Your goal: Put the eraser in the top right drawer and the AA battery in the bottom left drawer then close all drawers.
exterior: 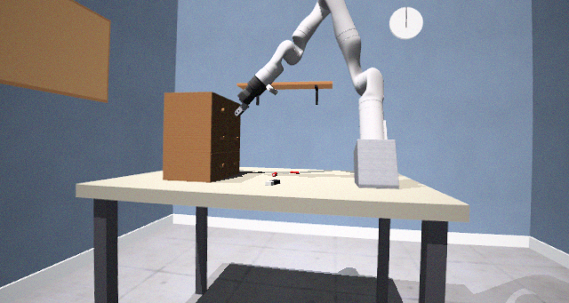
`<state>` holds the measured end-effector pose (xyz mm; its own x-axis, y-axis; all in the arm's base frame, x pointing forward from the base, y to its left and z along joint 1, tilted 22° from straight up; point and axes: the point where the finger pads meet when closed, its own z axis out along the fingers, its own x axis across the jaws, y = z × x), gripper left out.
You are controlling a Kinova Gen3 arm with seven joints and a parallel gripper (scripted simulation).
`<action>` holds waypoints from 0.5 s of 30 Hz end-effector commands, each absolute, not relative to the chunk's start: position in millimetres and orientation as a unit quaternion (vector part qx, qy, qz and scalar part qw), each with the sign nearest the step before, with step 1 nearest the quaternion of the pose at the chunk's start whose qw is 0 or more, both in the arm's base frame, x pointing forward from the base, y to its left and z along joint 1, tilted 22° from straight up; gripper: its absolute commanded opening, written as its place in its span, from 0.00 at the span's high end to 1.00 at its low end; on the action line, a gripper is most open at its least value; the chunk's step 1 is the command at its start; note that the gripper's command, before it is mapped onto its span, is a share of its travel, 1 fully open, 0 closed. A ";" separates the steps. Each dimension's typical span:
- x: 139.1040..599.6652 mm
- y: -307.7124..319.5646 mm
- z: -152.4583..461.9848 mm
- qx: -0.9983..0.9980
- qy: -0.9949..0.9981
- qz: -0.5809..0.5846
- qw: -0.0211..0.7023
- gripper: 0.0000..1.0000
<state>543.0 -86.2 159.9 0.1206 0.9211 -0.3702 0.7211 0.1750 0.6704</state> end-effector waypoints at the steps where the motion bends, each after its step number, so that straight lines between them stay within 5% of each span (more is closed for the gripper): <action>1: 543.1 -86.7 158.9 0.629 0.653 0.122 0.403 0.63; 15: 539.4 -87.5 158.5 0.630 0.653 0.121 0.403 0.63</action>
<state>542.9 -86.2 159.9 0.1205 0.9210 -0.3704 0.7211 0.1752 0.6703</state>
